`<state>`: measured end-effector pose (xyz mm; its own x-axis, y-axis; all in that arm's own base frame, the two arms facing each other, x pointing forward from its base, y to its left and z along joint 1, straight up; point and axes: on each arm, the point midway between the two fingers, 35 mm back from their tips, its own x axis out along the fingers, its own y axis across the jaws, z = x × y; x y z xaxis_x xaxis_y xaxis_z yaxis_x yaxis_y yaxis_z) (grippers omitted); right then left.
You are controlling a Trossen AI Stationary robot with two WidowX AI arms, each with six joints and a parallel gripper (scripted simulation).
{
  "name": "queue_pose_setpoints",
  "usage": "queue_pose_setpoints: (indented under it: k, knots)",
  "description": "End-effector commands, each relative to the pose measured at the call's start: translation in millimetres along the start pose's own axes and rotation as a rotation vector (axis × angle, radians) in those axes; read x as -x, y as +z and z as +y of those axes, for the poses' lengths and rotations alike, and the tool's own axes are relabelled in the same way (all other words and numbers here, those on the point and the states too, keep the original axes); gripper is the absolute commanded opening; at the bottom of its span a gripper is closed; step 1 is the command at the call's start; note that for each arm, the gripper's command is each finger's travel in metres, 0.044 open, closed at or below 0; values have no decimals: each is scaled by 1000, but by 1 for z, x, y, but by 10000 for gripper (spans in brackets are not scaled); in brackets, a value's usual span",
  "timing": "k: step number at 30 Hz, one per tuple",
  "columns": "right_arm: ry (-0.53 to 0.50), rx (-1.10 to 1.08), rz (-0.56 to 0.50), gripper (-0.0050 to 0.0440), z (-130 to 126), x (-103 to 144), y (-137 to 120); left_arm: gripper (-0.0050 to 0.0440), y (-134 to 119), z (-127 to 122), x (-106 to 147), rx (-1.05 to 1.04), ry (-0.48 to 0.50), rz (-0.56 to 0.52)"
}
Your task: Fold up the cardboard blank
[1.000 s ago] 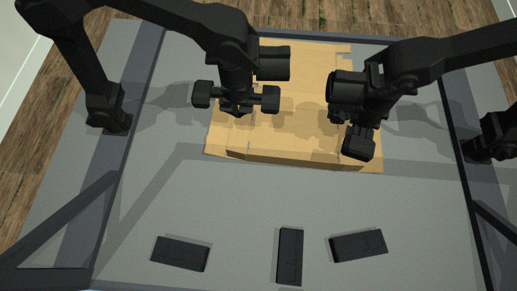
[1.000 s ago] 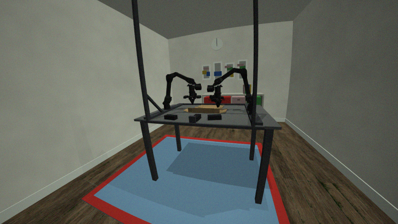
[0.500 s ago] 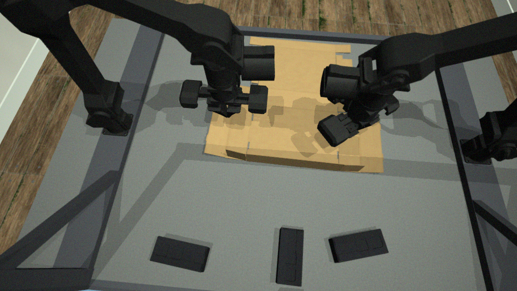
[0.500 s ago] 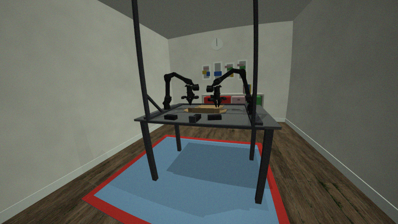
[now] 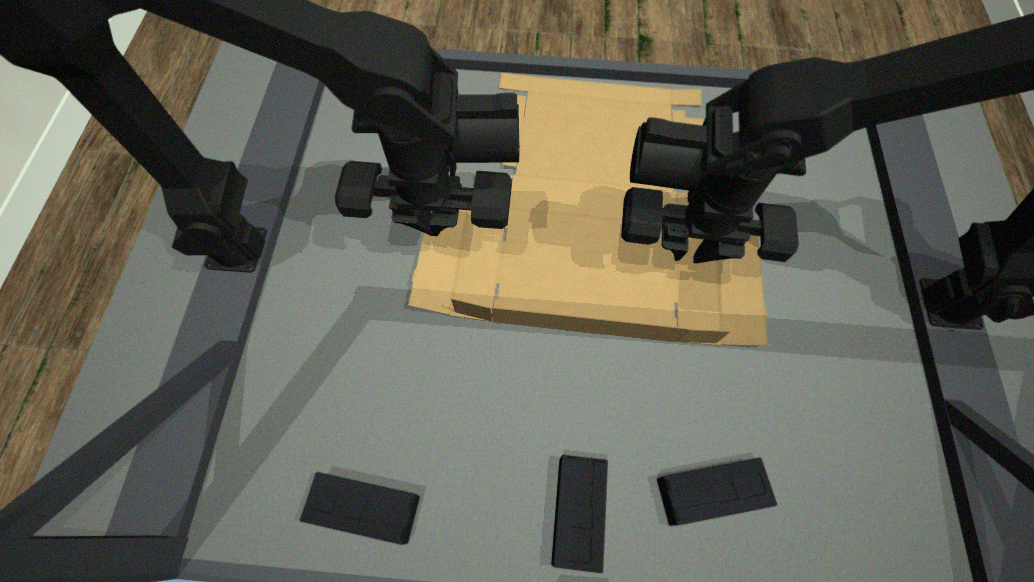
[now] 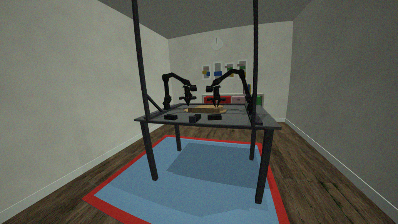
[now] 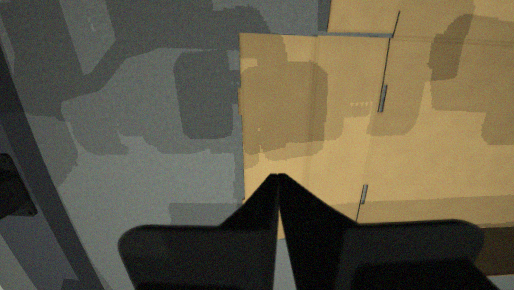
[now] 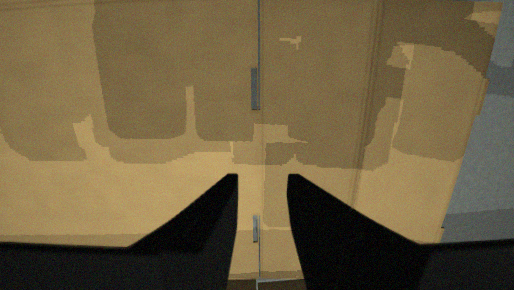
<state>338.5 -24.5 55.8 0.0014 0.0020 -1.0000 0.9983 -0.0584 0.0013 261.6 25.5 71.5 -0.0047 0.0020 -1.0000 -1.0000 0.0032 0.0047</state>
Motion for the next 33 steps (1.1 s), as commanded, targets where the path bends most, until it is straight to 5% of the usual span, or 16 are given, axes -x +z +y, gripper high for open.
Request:
queue_pose_setpoints:
  k: [1,27,33]
  knots:
    - [32,-235,-4,96,11,8,4,0,0,9,0,-1,-17,1]
    - [34,-1454,16,96,27,1,25,0,-1,56,-19,0,-15,1]
    - [34,-1509,17,96,27,1,26,0,-1,58,-20,0,-15,1]
